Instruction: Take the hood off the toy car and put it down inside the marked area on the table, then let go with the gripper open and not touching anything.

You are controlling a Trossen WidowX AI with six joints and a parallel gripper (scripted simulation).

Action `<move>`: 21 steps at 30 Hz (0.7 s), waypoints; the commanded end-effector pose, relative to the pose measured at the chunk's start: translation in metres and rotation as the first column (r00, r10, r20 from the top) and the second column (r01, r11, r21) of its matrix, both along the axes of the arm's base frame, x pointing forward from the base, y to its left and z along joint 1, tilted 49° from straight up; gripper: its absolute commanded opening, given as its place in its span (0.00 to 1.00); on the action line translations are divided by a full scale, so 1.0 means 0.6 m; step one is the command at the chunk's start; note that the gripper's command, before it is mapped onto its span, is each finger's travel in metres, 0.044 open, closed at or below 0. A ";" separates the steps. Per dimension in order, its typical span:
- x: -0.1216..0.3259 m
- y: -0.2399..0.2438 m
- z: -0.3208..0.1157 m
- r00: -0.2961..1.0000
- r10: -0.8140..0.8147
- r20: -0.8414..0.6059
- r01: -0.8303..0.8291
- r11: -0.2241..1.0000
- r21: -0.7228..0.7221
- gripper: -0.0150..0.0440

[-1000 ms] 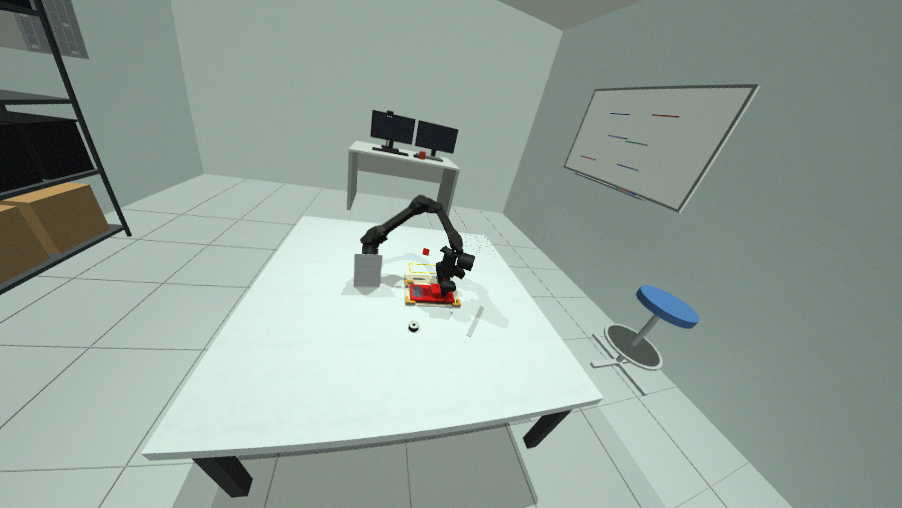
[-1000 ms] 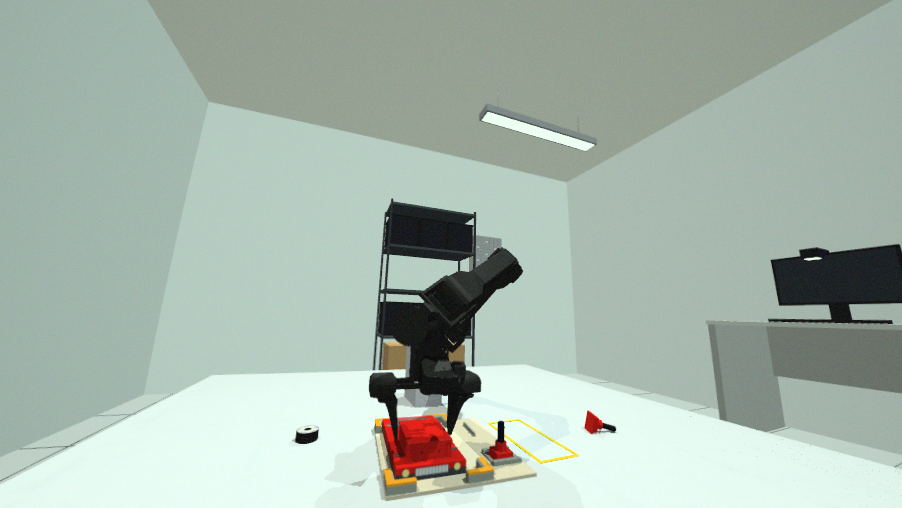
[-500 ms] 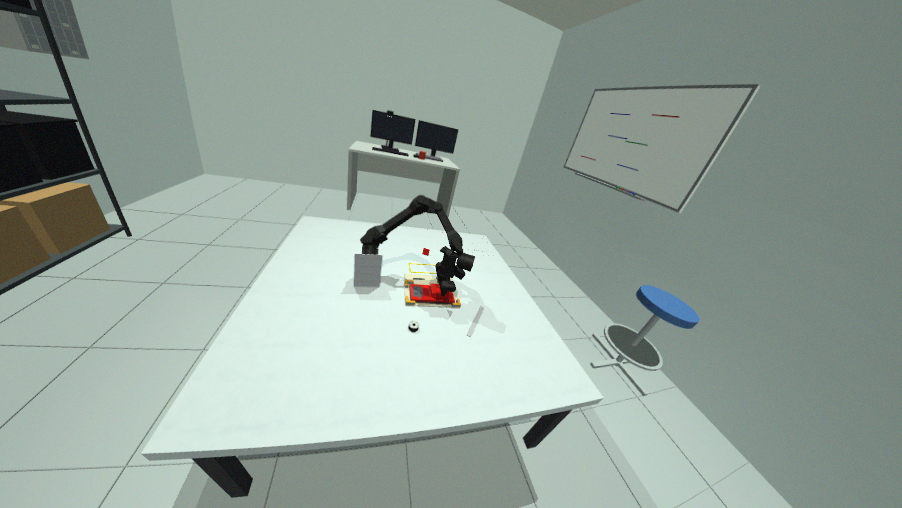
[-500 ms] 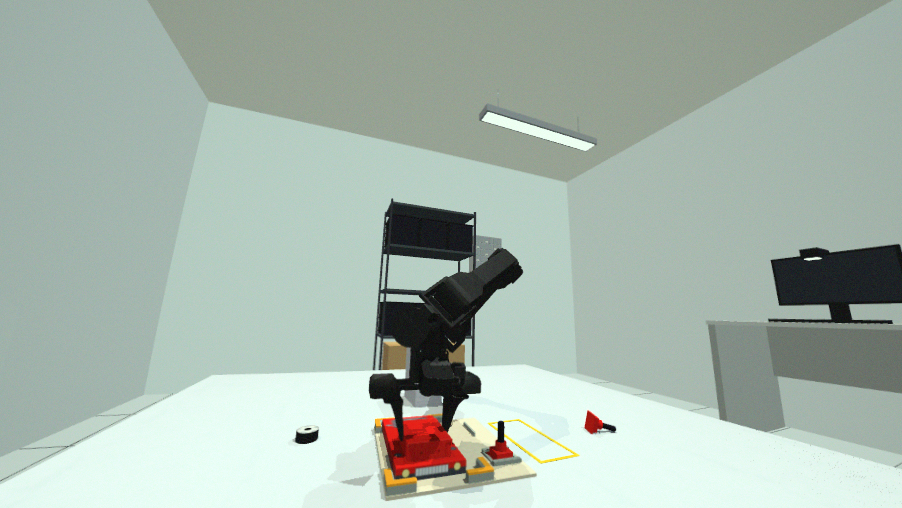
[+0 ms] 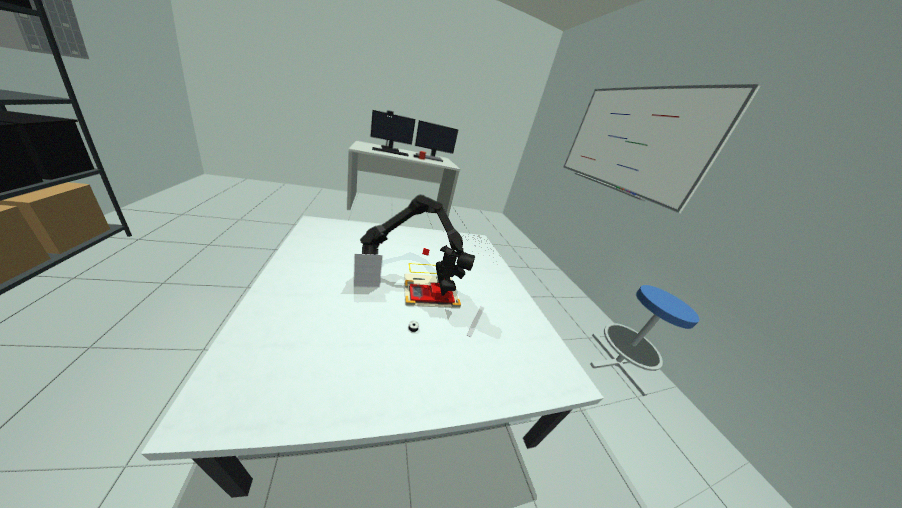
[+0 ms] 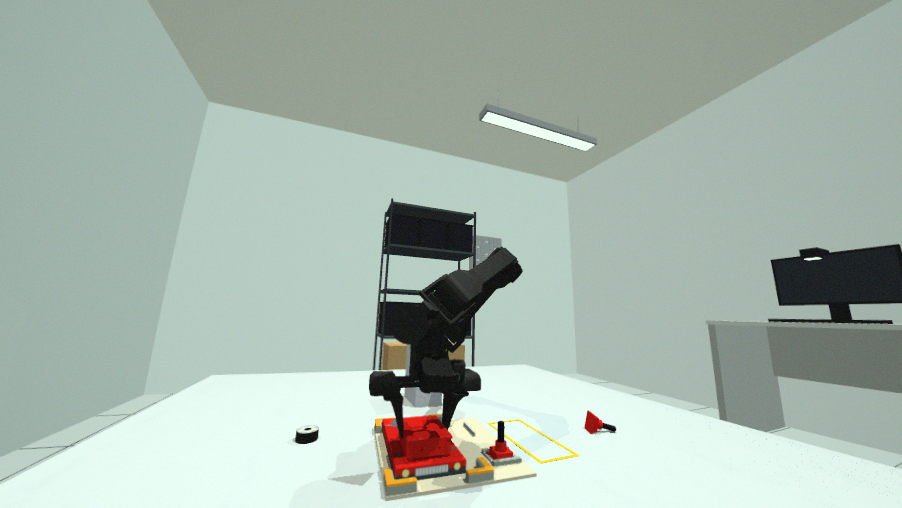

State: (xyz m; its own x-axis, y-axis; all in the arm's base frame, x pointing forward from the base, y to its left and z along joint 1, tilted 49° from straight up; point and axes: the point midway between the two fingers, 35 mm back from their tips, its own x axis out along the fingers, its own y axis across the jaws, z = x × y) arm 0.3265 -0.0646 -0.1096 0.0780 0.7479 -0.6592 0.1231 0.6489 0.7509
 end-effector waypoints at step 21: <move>-0.001 -0.021 0.017 1.000 0.003 0.001 -0.003 1.000 -0.004 0.25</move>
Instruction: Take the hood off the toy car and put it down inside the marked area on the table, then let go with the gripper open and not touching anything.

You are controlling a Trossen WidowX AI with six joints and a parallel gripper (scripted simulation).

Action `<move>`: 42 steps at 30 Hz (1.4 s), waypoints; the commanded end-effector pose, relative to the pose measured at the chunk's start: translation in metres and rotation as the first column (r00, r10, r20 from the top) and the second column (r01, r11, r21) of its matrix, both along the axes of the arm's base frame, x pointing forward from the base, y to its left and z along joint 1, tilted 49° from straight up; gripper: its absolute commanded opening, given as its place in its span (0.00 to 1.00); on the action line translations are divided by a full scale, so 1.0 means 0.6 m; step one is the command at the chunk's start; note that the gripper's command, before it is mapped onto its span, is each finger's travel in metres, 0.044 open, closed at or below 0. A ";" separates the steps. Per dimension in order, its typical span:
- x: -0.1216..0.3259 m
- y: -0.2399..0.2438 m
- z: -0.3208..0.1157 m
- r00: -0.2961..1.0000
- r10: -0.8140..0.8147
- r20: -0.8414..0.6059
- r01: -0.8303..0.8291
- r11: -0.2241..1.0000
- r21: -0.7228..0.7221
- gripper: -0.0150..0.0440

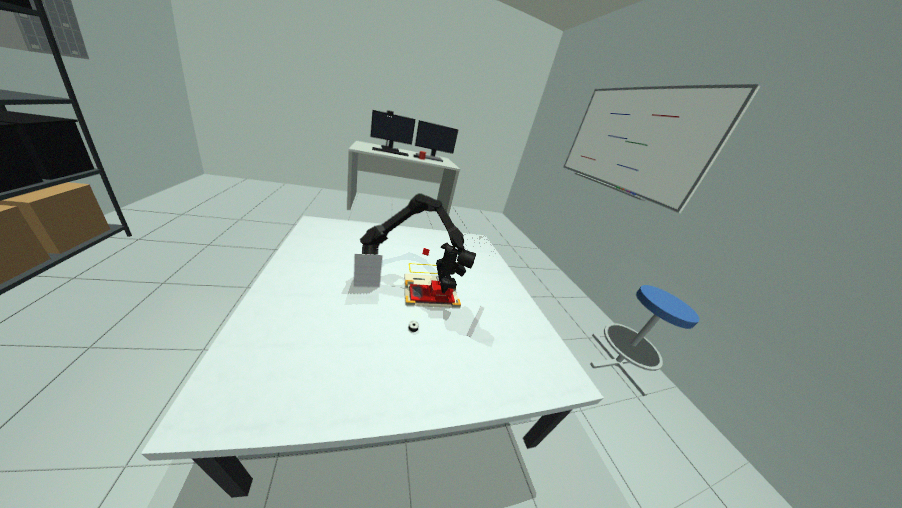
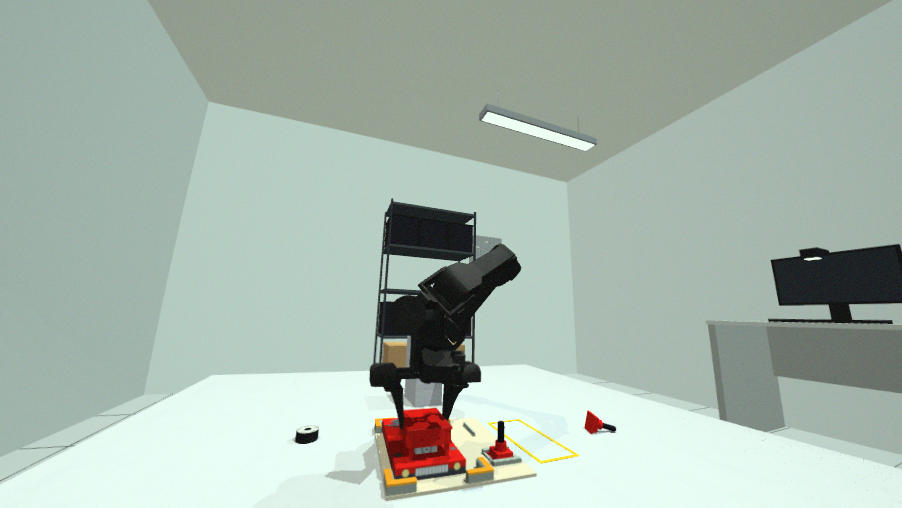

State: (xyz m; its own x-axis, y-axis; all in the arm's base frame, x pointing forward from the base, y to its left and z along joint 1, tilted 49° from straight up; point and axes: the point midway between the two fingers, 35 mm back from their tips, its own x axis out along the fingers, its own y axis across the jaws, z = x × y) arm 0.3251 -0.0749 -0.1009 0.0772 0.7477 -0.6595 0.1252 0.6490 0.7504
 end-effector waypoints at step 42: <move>0.017 0.007 0.146 1.000 -0.004 -0.004 0.004 1.000 -0.015 0.25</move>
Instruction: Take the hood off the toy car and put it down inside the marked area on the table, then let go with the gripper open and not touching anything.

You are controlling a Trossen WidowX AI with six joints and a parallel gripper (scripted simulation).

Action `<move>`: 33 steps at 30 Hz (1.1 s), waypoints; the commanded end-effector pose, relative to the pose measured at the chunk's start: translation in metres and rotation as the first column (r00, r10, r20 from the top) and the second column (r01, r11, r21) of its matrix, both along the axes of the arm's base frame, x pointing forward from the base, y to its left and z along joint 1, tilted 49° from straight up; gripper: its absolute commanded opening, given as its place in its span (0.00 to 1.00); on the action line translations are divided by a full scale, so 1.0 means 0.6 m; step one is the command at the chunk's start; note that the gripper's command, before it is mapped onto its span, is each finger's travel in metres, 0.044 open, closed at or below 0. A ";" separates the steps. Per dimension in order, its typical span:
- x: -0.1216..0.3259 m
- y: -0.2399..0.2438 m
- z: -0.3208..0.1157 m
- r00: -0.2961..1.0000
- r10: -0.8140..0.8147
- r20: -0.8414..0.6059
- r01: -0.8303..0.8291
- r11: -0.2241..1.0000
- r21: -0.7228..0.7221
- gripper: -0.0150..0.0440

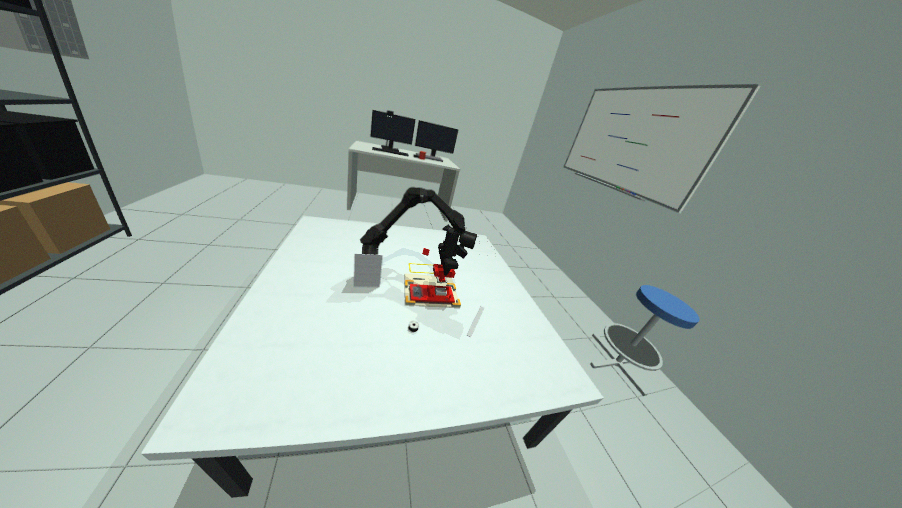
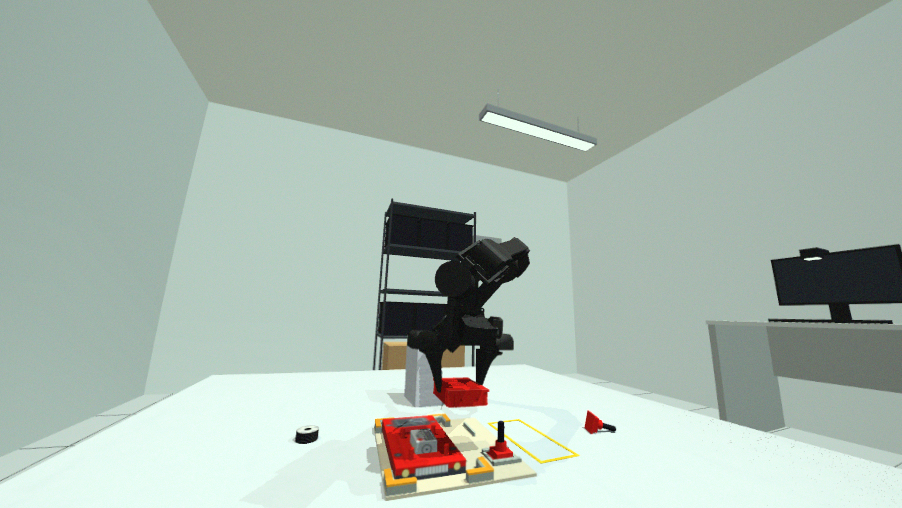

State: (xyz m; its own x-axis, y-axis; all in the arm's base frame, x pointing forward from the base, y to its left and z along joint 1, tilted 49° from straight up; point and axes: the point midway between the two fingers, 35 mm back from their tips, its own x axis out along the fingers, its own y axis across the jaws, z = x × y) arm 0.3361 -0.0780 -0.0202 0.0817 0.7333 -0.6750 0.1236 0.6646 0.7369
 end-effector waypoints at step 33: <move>-0.018 0.146 0.167 1.000 0.001 -0.006 -0.001 1.000 0.013 0.25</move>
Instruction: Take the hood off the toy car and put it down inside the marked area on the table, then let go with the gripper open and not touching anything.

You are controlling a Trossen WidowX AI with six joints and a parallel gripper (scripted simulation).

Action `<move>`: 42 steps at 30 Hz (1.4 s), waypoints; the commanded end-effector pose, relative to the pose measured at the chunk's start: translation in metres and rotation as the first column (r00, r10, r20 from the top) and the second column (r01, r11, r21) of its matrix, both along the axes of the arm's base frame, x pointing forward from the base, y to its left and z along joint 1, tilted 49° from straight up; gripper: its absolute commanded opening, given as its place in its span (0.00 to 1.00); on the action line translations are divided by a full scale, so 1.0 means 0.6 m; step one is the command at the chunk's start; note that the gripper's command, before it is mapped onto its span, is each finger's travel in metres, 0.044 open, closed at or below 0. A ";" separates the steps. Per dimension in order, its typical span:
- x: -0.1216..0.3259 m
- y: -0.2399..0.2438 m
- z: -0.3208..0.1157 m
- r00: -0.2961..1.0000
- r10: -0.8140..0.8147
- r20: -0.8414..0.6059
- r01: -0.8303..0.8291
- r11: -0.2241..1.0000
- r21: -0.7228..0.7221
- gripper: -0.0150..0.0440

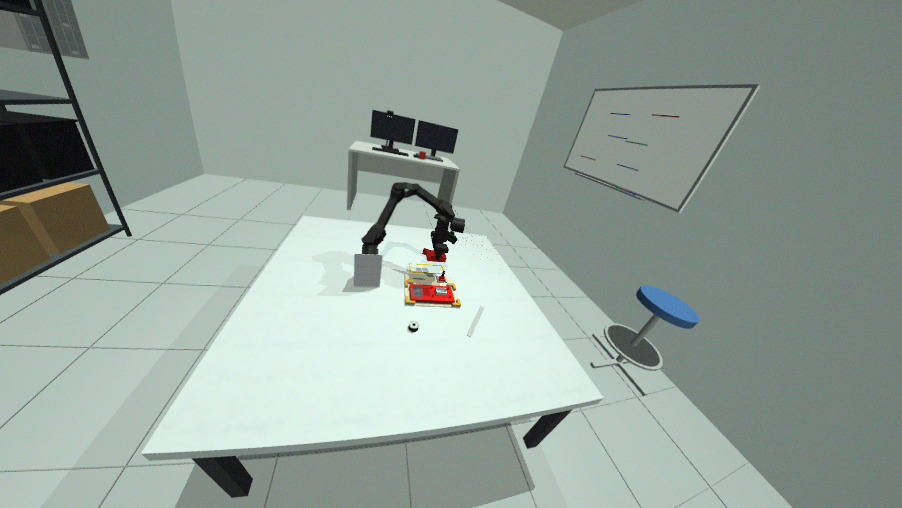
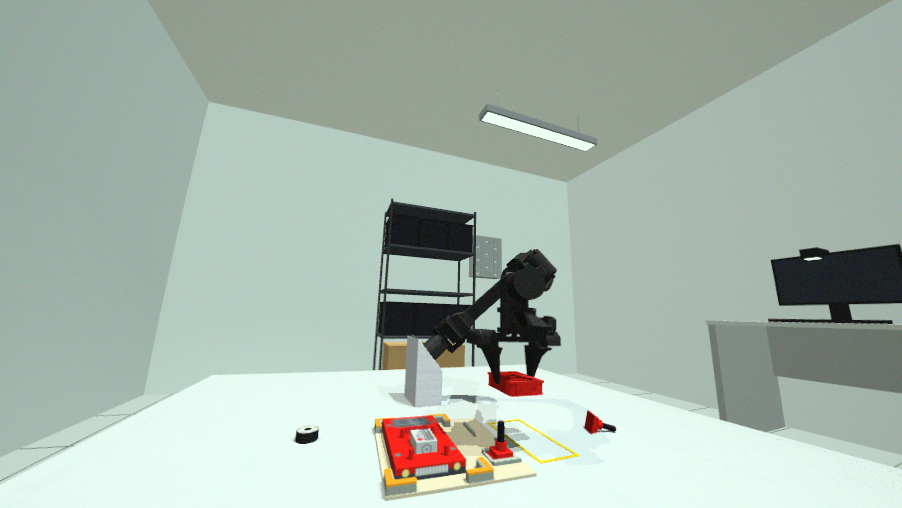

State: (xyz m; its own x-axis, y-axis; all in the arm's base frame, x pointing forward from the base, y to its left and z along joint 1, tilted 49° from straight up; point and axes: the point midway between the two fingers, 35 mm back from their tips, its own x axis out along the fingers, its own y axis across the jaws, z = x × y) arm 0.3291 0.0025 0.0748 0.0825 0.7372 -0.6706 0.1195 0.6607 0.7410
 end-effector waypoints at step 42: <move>-0.025 0.077 0.036 1.000 0.003 -0.009 -0.003 1.000 0.017 0.25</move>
State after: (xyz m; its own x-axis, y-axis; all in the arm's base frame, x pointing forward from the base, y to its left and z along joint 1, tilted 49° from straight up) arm 0.3147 0.0470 0.0987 0.0765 0.7459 -0.6616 0.1187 0.6520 0.7488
